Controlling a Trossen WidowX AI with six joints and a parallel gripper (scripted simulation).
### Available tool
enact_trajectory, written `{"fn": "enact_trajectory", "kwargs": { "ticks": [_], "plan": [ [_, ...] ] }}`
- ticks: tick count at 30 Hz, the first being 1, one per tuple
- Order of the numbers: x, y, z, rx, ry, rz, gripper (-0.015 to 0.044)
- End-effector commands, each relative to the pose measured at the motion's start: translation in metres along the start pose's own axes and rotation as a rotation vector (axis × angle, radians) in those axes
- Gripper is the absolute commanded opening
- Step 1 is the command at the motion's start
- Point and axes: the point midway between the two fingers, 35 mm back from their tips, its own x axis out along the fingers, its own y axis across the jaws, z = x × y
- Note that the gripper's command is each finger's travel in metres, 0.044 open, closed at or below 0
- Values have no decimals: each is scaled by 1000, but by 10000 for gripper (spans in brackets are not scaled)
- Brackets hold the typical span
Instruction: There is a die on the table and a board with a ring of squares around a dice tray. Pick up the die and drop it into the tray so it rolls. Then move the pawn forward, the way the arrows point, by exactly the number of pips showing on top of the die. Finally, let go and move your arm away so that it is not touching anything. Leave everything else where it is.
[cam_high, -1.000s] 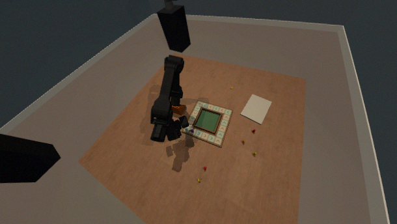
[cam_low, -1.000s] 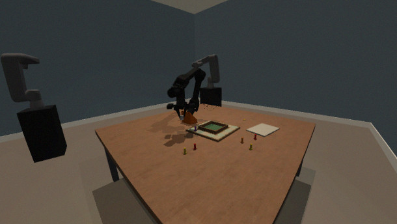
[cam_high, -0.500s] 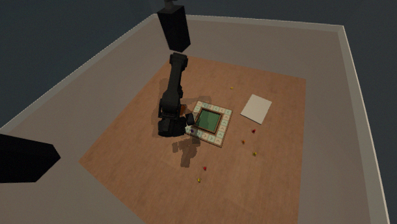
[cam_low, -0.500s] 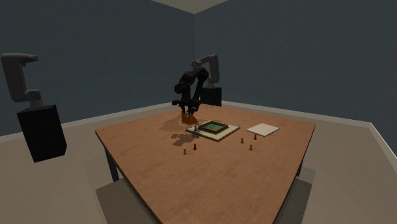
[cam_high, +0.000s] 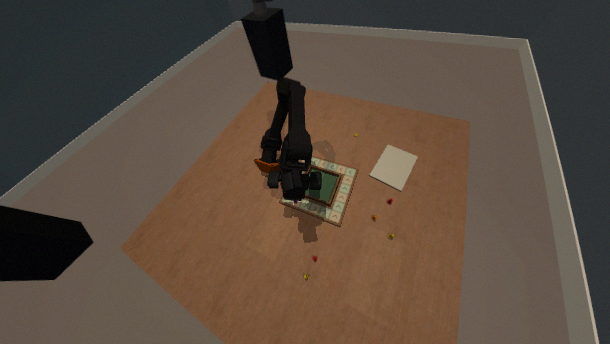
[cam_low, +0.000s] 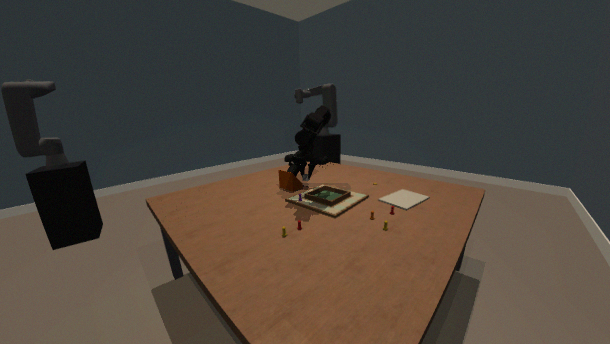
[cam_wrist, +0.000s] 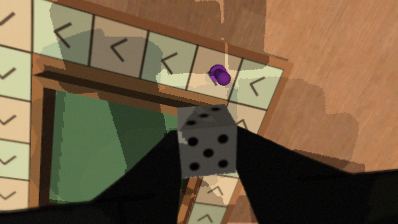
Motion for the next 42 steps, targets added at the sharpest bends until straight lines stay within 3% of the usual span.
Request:
{"fn": "enact_trajectory", "kwargs": {
  "ticks": [1,15,23,42],
  "plan": [
    [4,20,-15,86,1,8,0],
    [25,74,-73,358,41,10,0],
    [27,76,-77,370,26,-4,0],
    [40,65,-78,356,-569,-193,0]
  ]
}}
